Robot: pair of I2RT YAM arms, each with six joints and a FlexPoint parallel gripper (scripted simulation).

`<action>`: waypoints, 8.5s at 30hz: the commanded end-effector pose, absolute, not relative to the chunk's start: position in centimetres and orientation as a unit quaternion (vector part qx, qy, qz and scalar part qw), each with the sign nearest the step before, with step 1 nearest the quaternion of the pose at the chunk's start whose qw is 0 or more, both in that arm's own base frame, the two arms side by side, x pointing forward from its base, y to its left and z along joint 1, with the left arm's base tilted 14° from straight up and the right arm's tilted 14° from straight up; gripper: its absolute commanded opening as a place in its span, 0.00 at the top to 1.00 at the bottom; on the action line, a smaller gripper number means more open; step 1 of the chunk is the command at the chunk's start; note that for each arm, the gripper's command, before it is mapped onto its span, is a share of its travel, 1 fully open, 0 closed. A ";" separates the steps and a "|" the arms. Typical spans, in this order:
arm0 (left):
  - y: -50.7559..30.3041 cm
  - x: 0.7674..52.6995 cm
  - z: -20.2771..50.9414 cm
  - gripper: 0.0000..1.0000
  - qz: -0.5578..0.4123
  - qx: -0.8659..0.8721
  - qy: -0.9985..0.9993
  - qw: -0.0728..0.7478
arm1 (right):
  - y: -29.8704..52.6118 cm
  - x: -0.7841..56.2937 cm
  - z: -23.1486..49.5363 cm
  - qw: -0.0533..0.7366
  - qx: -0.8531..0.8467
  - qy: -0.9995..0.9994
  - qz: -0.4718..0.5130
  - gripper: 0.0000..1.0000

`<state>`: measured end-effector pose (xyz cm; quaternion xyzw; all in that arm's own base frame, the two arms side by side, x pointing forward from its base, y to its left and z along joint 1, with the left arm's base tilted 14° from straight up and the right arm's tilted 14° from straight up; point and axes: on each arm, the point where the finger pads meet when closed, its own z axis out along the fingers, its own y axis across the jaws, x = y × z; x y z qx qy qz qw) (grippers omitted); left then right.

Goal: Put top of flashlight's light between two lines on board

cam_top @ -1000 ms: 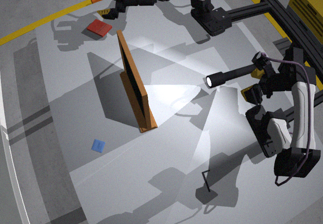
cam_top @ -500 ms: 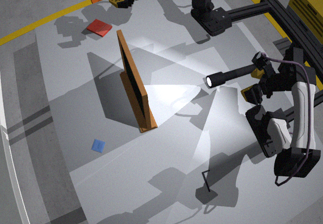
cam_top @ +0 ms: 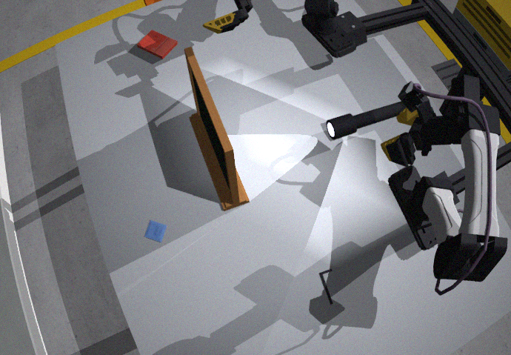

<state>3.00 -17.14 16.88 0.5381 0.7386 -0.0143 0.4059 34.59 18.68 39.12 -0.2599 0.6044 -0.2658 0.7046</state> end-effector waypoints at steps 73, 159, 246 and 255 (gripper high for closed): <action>-17.3 2.9 17.0 0.00 -0.017 0.538 0.738 0.407 | 36.0 -2.7 20.2 0.410 -0.897 0.161 0.045 0.05; -11.3 35.3 35.1 0.00 -0.115 0.056 0.773 0.622 | 28.9 -8.0 -6.4 -0.015 -0.998 0.038 -0.048 0.05; 0.4 37.6 40.2 0.00 0.002 -0.010 0.711 0.703 | 24.4 -5.6 -18.0 -0.083 -0.993 0.036 -0.076 0.05; 0.1 37.7 40.2 0.00 -0.002 -0.002 0.711 0.703 | 23.7 -5.2 -18.2 -0.093 -0.992 0.039 -0.080 0.70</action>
